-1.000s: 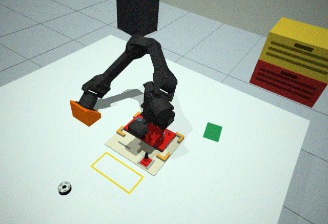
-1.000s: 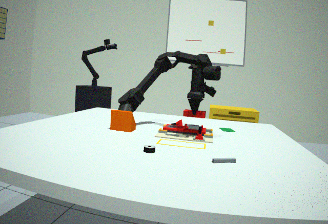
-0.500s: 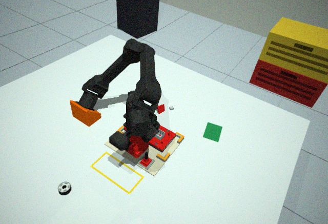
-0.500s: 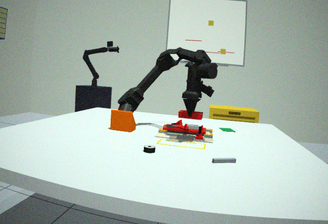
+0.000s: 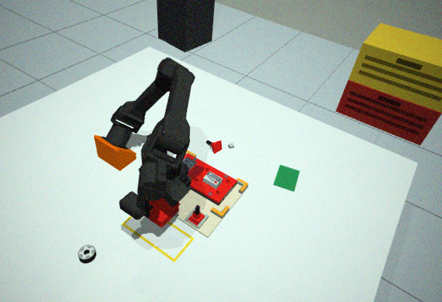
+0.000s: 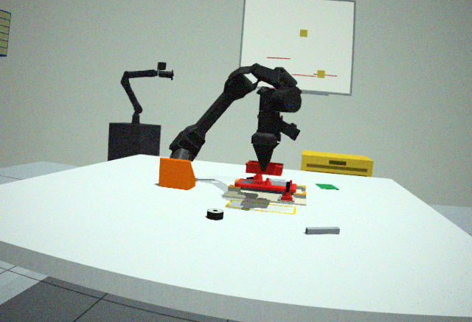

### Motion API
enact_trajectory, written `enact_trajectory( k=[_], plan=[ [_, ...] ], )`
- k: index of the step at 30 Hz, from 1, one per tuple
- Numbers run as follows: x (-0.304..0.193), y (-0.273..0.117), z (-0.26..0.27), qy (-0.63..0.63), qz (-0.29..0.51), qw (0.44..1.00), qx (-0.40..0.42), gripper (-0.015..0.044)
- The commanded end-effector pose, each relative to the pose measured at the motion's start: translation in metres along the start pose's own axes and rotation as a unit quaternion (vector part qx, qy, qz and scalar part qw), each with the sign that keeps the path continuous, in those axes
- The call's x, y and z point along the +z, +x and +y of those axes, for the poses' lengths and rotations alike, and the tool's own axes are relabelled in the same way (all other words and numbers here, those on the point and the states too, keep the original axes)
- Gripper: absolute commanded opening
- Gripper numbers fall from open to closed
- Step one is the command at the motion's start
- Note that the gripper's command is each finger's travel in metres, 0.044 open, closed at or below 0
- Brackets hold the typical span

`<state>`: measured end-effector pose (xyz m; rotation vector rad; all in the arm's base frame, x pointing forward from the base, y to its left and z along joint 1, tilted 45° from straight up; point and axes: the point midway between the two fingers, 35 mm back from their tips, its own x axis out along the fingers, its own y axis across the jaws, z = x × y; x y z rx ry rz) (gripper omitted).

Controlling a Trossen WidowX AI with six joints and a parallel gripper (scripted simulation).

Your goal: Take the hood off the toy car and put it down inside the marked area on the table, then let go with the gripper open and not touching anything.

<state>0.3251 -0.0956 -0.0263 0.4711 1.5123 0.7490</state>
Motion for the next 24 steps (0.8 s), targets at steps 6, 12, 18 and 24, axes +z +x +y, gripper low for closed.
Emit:
enact_trajectory(
  k=[6, 12, 18, 24],
  plan=[
    [0.002, 0.003, -0.003, -0.009, 0.001, 1.0, -0.004, 0.0],
    [0.002, 0.008, -0.003, -0.009, 0.001, 1.0, -0.004, 0.0],
    [0.002, 0.012, -0.003, -0.009, 0.0, 1.0, -0.004, 0.0],
    [0.003, 0.017, -0.004, -0.009, 0.0, 1.0, -0.004, 0.0]
  ],
)
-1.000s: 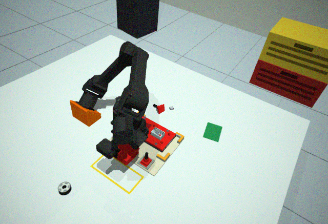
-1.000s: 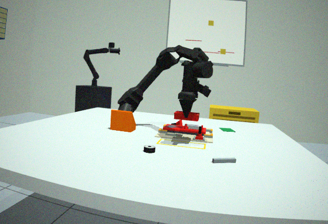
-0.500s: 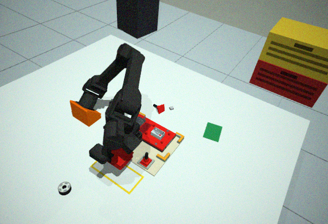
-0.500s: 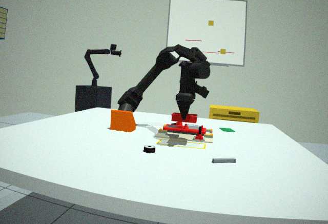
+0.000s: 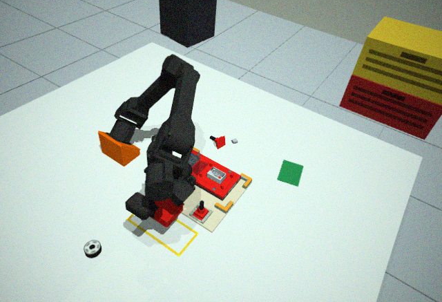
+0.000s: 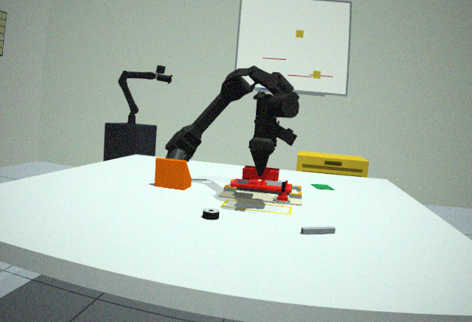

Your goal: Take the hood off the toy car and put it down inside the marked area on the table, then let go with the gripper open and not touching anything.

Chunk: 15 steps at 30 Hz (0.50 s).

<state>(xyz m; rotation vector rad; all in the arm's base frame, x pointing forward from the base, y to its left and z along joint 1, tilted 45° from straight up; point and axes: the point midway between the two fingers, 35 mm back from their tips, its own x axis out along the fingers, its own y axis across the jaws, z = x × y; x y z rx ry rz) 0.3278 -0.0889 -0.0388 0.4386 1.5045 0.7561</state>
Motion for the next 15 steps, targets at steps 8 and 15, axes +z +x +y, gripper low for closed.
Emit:
enact_trajectory(
  k=[8, 15],
  plan=[
    [0.0, 0.01, 0.001, 0.004, 0.0, 1.0, 0.004, 0.0],
    [0.0, 0.015, 0.001, 0.004, -0.001, 1.0, 0.004, 0.0]
  ],
)
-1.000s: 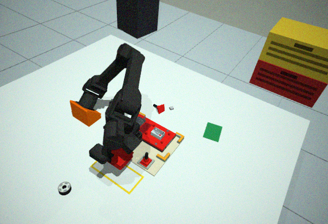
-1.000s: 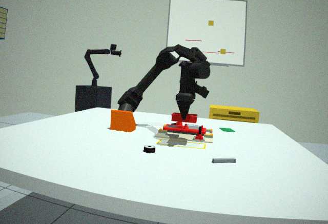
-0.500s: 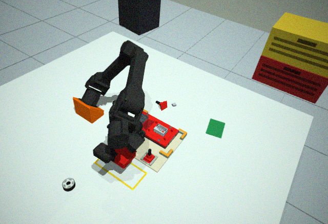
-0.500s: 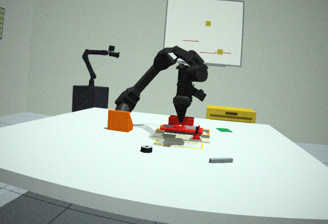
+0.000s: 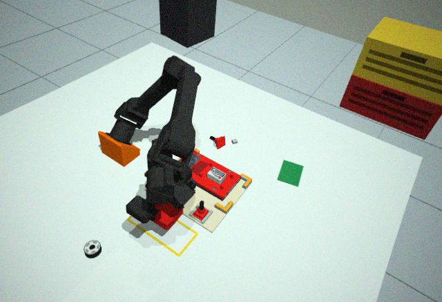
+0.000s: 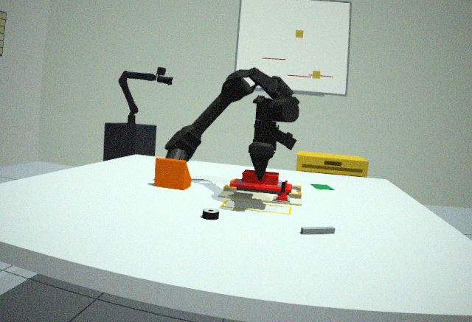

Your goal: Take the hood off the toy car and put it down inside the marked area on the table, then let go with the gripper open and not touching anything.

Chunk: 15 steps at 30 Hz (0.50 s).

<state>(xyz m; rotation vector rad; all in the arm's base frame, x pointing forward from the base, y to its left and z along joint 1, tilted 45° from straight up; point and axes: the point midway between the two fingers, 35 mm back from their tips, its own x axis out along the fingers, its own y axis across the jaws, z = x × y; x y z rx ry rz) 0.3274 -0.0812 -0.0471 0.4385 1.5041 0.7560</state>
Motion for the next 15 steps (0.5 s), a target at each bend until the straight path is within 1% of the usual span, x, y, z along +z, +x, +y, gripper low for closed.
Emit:
enact_trajectory(
  k=[1, 15],
  plan=[
    [-0.001, 0.004, 0.001, 0.004, 0.0, 1.0, 0.004, 0.0],
    [-0.001, 0.015, 0.001, 0.004, 0.0, 1.0, 0.004, 0.0]
  ],
)
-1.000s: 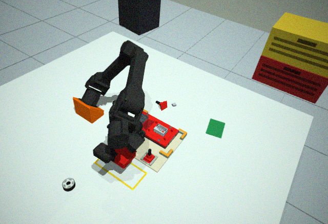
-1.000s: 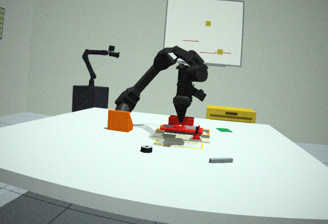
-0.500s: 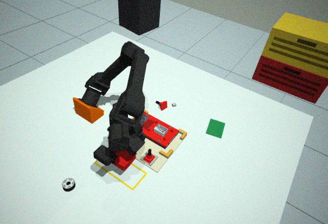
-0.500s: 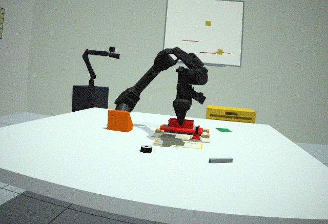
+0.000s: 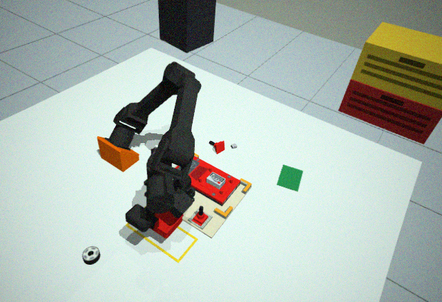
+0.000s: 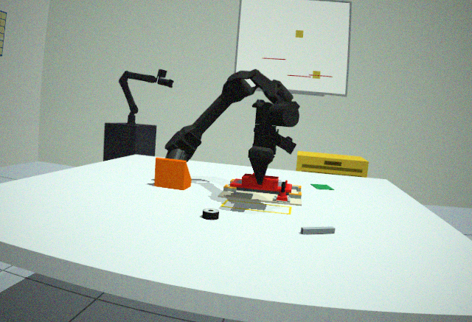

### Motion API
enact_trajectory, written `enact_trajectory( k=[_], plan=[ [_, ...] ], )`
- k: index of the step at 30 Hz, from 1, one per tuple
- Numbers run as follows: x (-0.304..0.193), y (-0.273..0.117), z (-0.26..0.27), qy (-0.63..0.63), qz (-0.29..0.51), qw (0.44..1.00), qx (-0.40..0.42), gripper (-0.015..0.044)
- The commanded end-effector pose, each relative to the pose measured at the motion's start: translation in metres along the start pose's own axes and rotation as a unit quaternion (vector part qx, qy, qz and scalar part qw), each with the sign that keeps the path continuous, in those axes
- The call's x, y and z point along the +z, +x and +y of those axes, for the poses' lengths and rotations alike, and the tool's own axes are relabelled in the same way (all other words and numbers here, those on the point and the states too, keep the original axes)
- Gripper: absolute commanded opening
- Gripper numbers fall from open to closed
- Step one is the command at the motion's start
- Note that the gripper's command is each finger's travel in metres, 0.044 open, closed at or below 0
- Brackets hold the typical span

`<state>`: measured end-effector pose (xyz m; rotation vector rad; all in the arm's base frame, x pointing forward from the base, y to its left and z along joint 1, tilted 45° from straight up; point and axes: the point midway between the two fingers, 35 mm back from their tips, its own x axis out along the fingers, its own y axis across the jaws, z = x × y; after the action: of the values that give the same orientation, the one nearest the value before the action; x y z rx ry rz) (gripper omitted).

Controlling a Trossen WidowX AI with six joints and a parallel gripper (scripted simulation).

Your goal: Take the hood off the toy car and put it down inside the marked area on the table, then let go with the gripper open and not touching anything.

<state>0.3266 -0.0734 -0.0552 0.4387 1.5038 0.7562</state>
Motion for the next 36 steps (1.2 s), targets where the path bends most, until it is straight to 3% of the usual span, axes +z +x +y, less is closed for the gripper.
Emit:
enact_trajectory(
  k=[1, 36],
  plan=[
    [-0.001, 0.004, 0.001, 0.004, 0.0, 1.0, 0.004, 0.0],
    [-0.002, 0.03, 0.002, 0.004, 0.0, 1.0, 0.004, 0.0]
  ],
)
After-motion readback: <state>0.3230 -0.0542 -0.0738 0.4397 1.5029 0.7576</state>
